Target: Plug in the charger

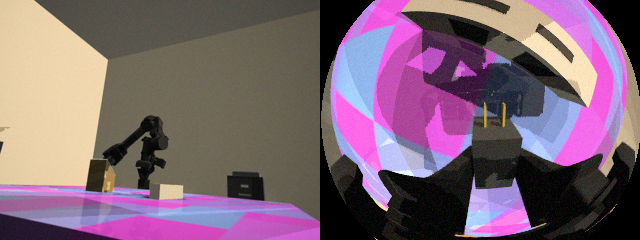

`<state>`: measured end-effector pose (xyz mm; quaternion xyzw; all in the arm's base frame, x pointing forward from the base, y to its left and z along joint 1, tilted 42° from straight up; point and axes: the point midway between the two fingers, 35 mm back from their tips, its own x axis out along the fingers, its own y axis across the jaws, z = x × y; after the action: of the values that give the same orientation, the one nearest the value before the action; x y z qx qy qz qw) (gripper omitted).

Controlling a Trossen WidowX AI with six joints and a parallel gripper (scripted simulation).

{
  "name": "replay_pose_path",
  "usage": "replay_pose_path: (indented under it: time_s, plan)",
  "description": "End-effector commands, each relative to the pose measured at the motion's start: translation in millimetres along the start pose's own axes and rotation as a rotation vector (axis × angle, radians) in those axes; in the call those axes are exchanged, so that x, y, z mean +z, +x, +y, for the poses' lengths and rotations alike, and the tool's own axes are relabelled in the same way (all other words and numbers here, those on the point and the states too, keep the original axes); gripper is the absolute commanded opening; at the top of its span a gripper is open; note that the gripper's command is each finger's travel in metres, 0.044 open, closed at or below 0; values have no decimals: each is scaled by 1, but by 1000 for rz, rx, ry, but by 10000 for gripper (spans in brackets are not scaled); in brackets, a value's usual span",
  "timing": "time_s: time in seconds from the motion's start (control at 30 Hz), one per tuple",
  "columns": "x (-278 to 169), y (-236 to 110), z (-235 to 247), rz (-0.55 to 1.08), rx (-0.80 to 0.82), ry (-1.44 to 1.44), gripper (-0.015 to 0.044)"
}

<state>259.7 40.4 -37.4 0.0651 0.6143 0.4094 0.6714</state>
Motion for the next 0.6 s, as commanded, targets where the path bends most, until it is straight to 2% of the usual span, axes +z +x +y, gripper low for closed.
replay_pose_path:
  time_s: [0.0, 0.57]
  plan:
    - [1, 3, 6, 1, 7, 35, 0]
    - [8, 9, 28, 5, 24, 210, 0]
